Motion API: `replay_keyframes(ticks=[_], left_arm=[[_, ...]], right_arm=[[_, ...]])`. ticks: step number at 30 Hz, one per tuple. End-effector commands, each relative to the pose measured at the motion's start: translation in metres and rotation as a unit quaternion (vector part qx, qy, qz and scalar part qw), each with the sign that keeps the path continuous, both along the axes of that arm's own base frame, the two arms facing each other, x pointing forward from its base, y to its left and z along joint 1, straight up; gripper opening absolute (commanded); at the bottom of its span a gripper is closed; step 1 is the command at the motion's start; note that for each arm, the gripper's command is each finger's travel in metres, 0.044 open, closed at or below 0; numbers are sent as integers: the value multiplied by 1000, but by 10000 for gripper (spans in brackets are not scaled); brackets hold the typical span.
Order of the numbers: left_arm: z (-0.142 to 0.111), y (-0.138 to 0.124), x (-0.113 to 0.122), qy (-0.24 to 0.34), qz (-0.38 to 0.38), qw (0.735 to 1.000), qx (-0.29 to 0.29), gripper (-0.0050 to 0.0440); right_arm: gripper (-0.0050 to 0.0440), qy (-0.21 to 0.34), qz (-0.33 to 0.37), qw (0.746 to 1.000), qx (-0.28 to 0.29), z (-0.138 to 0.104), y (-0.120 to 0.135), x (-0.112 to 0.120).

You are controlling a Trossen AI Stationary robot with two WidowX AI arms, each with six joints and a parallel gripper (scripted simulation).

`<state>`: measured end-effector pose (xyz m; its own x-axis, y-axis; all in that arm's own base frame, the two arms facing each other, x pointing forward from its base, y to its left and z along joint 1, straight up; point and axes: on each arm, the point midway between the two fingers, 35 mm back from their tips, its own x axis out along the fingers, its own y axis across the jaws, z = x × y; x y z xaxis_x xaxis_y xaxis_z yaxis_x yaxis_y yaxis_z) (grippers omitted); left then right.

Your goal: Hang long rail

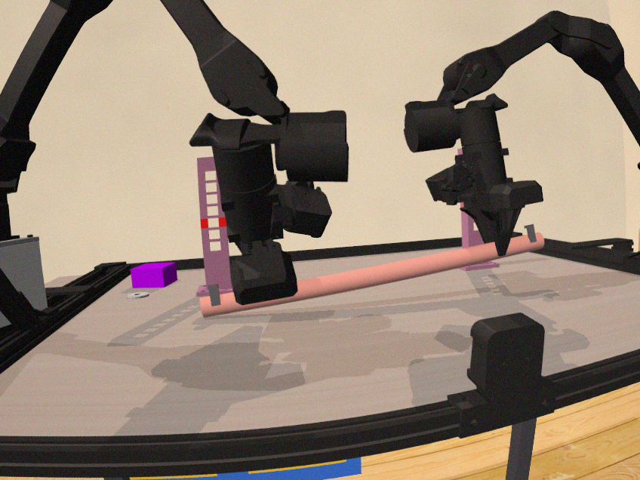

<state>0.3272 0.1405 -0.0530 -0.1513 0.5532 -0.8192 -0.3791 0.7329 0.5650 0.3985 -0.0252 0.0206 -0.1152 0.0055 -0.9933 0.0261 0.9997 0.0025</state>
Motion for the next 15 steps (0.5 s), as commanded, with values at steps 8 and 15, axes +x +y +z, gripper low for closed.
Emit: replay_keyframes(ticks=[8,15], left_arm=[[-15,9,-5,6,0,1000,1,160],[-23,14,-7,6,0,1000,2,160]], right_arm=[[0,-3,0,1000,-1,1,0,1],[0,-3,0,1000,-1,1,0,1]])
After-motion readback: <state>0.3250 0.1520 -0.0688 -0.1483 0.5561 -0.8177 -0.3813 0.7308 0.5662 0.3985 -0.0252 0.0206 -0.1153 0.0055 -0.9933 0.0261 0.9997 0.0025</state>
